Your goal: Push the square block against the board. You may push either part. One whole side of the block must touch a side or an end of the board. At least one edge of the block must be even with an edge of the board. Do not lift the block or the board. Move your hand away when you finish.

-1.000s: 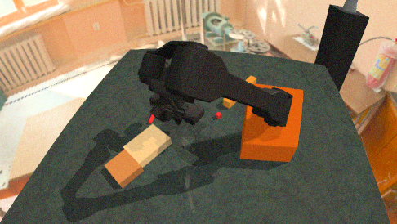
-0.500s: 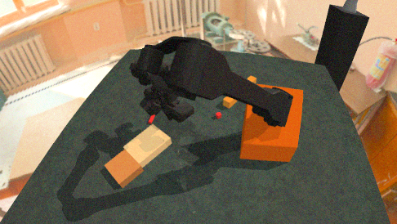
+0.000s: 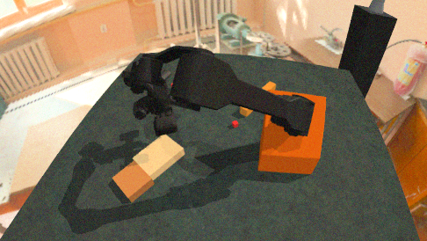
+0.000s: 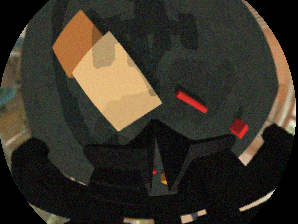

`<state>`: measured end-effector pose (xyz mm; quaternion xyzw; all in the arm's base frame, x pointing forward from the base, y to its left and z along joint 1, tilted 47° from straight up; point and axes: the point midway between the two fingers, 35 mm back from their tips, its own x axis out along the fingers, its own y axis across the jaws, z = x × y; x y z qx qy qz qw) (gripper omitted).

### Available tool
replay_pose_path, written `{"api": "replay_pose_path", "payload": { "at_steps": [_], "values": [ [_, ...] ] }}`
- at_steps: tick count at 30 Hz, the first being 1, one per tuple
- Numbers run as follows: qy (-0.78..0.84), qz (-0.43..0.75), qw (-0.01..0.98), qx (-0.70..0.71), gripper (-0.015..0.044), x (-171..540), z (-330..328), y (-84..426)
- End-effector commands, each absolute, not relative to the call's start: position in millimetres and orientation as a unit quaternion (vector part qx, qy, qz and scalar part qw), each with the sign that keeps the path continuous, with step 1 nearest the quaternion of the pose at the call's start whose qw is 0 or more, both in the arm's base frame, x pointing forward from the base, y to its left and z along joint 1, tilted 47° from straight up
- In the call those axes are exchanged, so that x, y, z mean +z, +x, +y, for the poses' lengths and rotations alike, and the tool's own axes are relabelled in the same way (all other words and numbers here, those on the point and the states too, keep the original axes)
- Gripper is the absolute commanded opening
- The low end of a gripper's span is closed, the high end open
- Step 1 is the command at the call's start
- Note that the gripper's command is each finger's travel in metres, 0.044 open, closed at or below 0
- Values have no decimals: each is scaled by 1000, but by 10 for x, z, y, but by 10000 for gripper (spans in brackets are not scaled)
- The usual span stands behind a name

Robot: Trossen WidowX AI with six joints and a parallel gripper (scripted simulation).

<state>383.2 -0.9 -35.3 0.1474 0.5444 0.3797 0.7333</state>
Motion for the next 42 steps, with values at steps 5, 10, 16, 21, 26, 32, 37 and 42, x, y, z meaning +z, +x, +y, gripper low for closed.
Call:
{"api": "replay_pose_path", "payload": {
  "at_steps": [5,10,16,21,26,32,37,42],
  "values": [
    [260,596,701,293,0,-276,20,4110],
    [320,619,676,240,0,-219,45,4259],
    [388,641,639,175,0,-146,83,4428],
    [442,653,603,119,0,-82,123,4560],
    [481,660,572,76,0,-33,155,4655],
    [481,660,572,76,0,-33,155,4655],
    [481,661,572,74,0,-146,270,4682],
    [488,661,566,69,0,-396,562,4738]
  ]
}}
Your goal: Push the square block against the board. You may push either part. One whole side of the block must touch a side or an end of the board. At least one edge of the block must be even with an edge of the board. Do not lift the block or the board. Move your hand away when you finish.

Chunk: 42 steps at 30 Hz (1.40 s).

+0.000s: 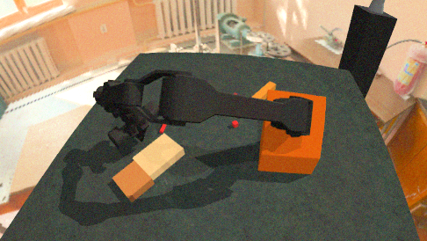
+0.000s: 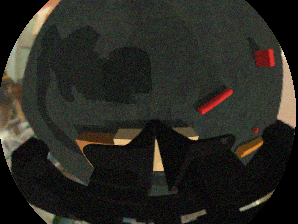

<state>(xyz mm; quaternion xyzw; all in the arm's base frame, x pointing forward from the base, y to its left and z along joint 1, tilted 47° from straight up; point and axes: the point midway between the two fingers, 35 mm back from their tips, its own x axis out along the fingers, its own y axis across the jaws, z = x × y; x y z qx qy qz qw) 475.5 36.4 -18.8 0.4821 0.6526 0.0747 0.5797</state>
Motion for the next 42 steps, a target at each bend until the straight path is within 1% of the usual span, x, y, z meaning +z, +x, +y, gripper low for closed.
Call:
{"api": "replay_pose_path", "payload": {
  "at_steps": [1,42],
  "values": [
    [488,661,566,69,0,-396,562,4738],
    [489,661,565,69,0,-307,683,4537]
  ]
}}
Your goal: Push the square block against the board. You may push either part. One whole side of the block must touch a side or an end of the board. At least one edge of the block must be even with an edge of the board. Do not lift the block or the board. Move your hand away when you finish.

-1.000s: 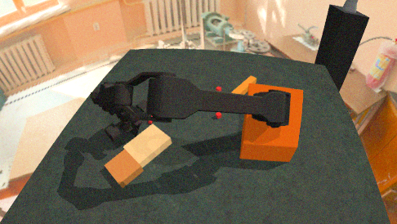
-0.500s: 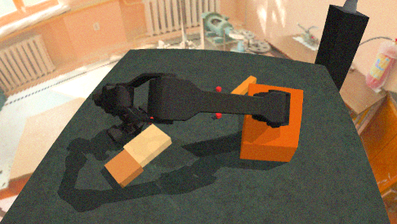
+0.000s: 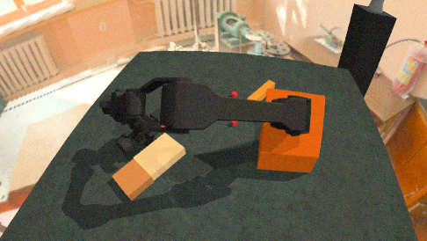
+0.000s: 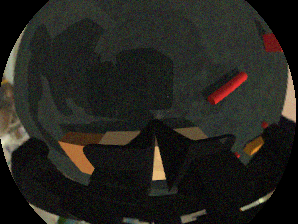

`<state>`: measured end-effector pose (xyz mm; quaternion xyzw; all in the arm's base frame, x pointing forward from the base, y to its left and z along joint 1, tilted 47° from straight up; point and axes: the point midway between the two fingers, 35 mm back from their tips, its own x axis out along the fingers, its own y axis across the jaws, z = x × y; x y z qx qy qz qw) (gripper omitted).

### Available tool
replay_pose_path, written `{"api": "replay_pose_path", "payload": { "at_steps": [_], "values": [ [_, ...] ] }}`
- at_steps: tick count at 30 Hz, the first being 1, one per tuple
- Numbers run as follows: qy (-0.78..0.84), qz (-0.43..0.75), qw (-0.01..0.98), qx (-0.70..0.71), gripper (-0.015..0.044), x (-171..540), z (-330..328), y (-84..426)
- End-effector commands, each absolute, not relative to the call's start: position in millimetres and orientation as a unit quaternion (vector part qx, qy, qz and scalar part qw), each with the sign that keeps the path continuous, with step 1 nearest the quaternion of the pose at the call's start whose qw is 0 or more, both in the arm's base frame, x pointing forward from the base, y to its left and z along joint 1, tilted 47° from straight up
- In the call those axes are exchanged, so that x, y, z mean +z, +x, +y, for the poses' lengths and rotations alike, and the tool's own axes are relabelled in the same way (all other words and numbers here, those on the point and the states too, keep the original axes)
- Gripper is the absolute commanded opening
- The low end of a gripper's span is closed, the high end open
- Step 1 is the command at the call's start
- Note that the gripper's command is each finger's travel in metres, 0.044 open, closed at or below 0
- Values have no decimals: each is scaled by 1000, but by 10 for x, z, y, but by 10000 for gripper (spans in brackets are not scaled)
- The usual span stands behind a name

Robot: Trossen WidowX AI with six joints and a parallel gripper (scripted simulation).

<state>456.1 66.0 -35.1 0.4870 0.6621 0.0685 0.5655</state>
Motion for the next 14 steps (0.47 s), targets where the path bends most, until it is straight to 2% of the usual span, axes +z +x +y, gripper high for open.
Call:
{"api": "replay_pose_path", "payload": {
  "at_steps": [1,14],
  "values": [
    [489,661,565,69,0,-304,686,4531],
    [489,661,565,69,0,-320,663,4574]
  ]
}}
